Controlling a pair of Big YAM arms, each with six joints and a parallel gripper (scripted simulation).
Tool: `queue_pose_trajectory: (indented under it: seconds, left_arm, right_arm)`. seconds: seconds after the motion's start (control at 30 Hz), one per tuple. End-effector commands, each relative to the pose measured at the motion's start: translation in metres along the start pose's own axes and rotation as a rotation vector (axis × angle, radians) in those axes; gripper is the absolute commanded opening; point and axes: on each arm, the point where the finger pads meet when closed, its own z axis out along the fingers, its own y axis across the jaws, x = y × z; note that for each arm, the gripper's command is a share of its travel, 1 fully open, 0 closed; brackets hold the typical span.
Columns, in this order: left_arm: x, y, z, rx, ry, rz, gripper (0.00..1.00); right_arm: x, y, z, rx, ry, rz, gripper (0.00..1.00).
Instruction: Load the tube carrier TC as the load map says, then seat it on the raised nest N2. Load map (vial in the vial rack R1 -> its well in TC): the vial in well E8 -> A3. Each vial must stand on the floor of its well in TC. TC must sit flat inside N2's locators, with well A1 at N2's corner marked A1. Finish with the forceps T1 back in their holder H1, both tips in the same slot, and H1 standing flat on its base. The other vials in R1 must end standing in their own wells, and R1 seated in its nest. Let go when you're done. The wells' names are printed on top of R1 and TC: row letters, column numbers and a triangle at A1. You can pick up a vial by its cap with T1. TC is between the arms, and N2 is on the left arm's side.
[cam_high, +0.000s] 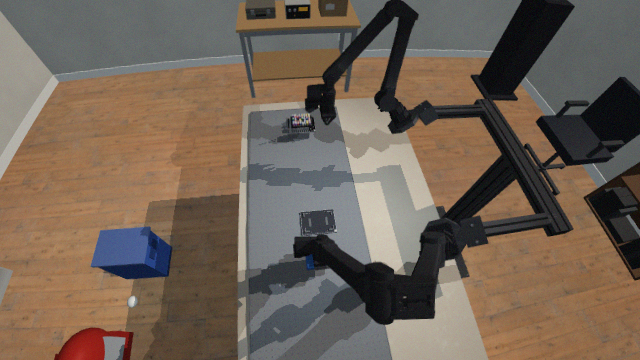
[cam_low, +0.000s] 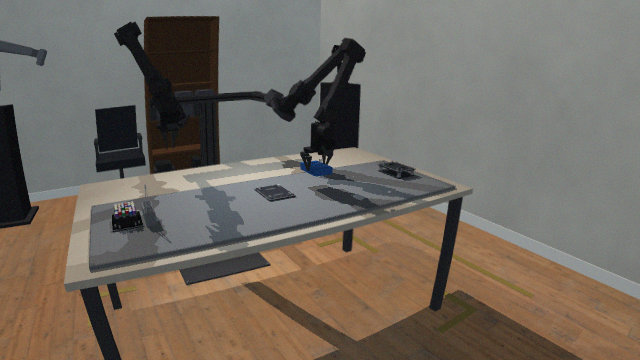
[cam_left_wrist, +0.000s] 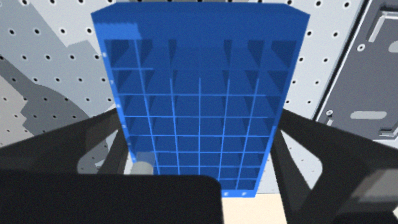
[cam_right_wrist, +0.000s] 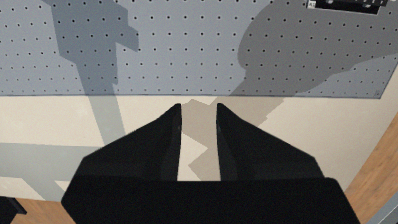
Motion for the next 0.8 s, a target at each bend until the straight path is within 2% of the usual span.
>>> queue_pose_trajectory:
  seconds: [0.0, 0.23, 0.33, 0.4, 0.77]
  left_arm:
    - [-0.010, 0.015, -0.007, -0.002, -0.033, -0.010, 0.00]
    - [-0.010, 0.026, -0.007, -0.003, -0.033, -0.010, 0.00]
    - [-0.011, 0.020, -0.011, 0.008, -0.042, 0.004, 0.00]
    - [-0.010, 0.031, -0.007, -0.003, -0.033, -0.010, 0.00]
    - [-0.011, 0.048, -0.008, -0.002, -0.036, -0.006, 0.00]
  right_arm:
    - [-0.010, -0.003, -0.006, 0.002, -0.018, 0.017, 0.24]
    - [-0.010, -0.003, -0.006, 0.002, -0.018, 0.017, 0.24]
    - [-0.010, -0.003, -0.006, 0.002, -0.018, 0.017, 0.24]
    - [-0.010, -0.003, -0.006, 0.002, -0.018, 0.017, 0.24]
    - [-0.010, -0.003, -0.006, 0.002, -0.018, 0.017, 0.24]
